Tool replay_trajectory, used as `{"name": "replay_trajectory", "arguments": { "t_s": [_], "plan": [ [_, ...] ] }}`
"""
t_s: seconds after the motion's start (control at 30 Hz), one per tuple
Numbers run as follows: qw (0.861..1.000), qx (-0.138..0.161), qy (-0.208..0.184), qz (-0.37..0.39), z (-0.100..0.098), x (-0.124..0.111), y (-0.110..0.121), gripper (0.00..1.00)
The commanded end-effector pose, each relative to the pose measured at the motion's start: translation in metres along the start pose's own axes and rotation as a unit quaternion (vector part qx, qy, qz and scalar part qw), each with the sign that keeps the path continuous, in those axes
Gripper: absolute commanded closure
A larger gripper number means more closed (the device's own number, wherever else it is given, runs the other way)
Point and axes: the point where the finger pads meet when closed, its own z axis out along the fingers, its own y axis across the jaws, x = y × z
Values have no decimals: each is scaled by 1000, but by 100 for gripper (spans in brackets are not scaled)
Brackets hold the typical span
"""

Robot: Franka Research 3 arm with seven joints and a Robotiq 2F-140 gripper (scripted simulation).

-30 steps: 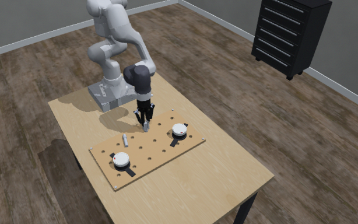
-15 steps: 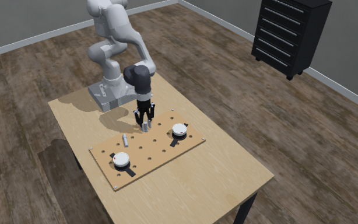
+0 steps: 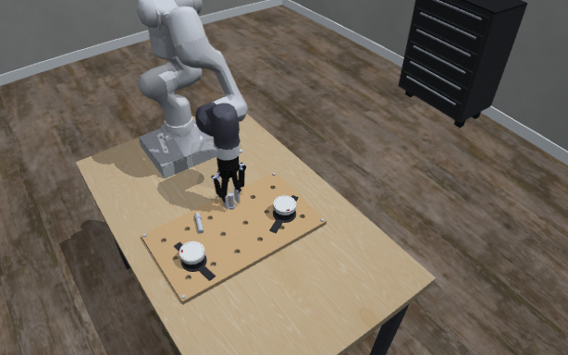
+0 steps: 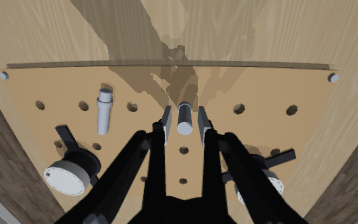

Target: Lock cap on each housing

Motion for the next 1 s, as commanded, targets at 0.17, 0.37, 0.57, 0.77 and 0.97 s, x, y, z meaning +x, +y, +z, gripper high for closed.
{"name": "replay_trajectory", "arguments": {
  "t_s": [0.17,0.37,0.57,0.77,0.97],
  "plan": [
    [1000,0,-1,1,0,-1,-1,64],
    [1000,0,-1,1,0,-1,-1,64],
    [1000,0,-1,1,0,-1,-1,64],
    [1000,0,-1,1,-1,-1,-1,64],
    [1000,0,-1,1,-4,-1,-1,64]
  ]
}}
